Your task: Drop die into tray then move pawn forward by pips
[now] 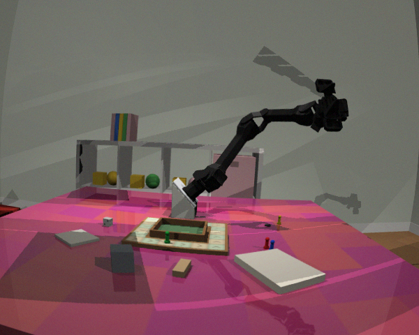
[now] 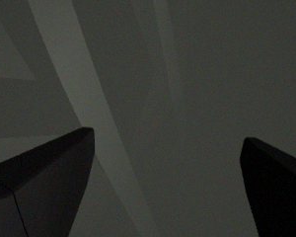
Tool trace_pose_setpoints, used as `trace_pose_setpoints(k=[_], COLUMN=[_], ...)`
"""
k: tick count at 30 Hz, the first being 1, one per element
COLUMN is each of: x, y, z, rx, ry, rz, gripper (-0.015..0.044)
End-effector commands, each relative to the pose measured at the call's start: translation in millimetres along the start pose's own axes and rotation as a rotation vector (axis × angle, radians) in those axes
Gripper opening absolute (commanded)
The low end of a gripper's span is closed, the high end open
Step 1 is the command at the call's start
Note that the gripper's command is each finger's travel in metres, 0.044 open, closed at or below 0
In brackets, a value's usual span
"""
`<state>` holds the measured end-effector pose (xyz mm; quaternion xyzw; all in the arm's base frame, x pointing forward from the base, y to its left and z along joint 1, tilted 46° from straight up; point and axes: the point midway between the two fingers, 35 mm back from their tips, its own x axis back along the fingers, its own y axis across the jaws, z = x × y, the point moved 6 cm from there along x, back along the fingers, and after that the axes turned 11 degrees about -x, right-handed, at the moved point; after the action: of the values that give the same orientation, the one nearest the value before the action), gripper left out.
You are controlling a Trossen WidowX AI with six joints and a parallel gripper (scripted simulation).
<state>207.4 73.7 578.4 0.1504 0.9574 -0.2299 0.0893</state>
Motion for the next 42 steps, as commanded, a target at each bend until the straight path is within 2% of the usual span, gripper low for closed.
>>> trace_pose_setpoints(k=[1, 12, 18, 23, 33, 42], x=[-31.2, -125.1, -166.3, -185.1, -183.6, -134.2], y=[37.2, 107.6, 113.0, 118.7, 111.4, 91.6], z=[21.5, 137.1, 225.2, 300.3, 457.4, 592.9], rx=[0.114, 0.377, 0.492, 0.512, 0.405, 0.109], ry=[0.059, 0.335, 0.534, 0.699, 1.060, 1.405], rz=[-0.052, -0.225, -0.286, -0.400, -0.638, -0.832], gripper=[0.0275, 0.0275, 0.0275, 0.0275, 0.0275, 0.0275])
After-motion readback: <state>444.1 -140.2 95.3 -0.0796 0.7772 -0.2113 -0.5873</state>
